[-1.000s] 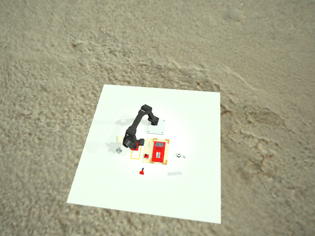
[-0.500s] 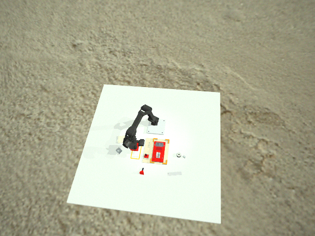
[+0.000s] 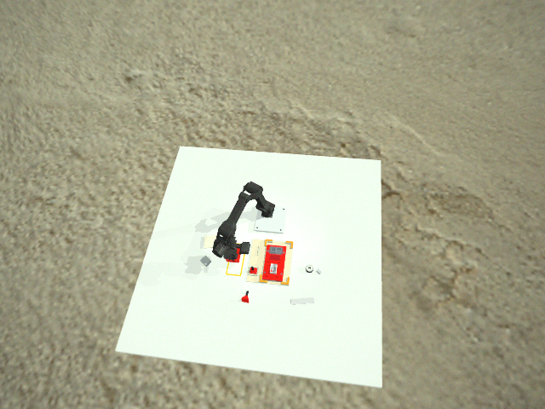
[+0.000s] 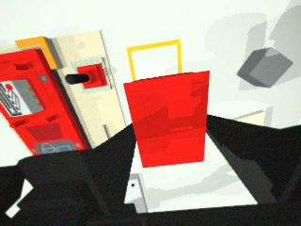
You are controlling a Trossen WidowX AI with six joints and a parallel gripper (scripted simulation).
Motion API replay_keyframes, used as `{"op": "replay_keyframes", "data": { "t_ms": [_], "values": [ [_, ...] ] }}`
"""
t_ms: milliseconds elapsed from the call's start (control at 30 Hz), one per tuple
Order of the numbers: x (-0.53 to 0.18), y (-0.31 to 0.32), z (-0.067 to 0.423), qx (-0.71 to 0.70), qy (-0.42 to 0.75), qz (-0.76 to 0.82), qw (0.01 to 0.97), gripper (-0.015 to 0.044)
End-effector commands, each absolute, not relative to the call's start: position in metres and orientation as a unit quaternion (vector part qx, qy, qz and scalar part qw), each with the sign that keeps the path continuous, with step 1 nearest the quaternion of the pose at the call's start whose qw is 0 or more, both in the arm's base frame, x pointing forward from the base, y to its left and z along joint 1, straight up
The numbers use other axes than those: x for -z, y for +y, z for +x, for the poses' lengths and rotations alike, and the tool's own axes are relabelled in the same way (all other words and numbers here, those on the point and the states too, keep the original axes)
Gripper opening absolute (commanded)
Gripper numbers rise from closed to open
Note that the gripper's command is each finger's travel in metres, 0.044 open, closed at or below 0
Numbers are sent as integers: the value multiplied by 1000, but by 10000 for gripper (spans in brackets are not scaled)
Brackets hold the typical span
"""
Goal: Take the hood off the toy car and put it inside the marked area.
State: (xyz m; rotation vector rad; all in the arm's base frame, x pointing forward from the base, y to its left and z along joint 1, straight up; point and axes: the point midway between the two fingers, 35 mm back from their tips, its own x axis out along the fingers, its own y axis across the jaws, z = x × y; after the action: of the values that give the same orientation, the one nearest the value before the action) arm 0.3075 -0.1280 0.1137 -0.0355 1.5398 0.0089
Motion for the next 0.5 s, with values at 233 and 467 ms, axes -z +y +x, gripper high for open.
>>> {"op": "replay_keyframes", "data": {
  "t_ms": [233,467],
  "values": [
    [-106,-128,308,-6,696,-16,718,0],
    [-103,-128,308,-6,696,-16,718,0]
  ]
}}
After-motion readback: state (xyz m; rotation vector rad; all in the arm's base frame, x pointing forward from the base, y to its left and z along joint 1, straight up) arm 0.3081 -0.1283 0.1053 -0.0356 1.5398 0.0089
